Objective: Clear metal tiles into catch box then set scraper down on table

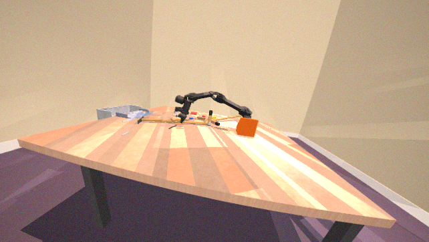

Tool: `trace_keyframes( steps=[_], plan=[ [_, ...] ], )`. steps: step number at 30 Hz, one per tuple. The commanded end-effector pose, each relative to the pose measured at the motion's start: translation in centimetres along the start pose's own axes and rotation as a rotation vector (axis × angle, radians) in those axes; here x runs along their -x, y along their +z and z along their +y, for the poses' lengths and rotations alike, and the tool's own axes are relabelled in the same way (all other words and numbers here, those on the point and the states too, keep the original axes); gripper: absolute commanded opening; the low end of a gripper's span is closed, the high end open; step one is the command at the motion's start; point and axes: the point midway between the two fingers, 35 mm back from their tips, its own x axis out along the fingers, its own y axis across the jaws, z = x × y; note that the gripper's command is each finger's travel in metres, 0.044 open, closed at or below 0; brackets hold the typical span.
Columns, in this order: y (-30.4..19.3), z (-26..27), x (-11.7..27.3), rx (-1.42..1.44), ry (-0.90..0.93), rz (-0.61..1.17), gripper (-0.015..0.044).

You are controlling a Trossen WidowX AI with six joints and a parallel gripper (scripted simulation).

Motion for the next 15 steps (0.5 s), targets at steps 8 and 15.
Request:
trace_keyframes(
  steps=[8, 15],
  plan=[
    [0.1, -1.6, -0.4, -0.009, -0.005, 0.003, 0.0],
    [0.3, -2.3, -0.5, -0.01, -0.007, 0.002, 0.0]
  ],
)
